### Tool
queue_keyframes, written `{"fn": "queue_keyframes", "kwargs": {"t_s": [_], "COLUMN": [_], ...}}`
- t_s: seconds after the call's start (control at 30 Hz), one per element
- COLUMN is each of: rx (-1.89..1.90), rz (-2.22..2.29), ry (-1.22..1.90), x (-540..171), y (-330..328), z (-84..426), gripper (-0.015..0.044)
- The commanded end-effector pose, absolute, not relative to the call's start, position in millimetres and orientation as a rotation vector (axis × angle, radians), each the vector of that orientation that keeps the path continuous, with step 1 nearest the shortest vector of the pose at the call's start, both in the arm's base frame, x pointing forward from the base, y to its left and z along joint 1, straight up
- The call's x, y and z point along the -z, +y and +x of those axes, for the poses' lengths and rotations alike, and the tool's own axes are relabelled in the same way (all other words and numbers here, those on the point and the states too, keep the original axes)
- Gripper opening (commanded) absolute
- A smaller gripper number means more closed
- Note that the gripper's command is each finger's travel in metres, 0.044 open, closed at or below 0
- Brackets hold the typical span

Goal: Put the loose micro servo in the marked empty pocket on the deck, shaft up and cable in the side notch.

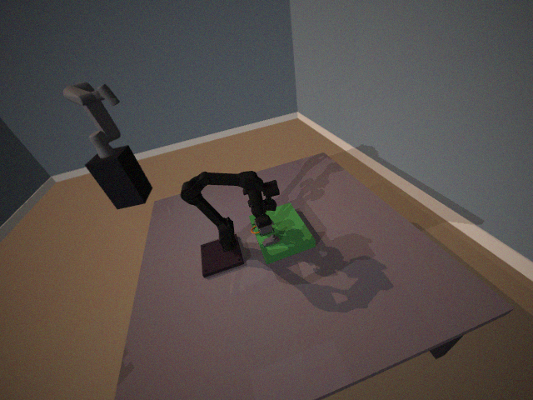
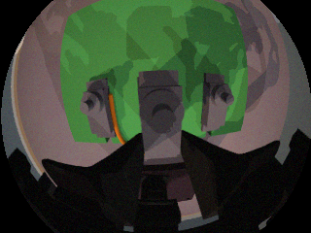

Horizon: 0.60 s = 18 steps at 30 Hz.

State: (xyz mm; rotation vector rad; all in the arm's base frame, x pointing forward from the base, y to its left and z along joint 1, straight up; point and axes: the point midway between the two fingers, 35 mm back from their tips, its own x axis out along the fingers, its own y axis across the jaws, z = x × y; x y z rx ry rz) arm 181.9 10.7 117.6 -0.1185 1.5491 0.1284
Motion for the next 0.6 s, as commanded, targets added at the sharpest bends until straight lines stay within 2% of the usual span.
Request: {"fn": "queue_keyframes", "kwargs": {"t_s": [0.0, 0.57], "rx": [-0.131, -0.131], "rz": [-0.118, -0.118], "ry": [1.544, 1.544], "x": [-114.3, -97.4], "y": [11.1, 11.2], "z": [183.0, 183.3], "gripper": [0.0000, 0.0000]}}
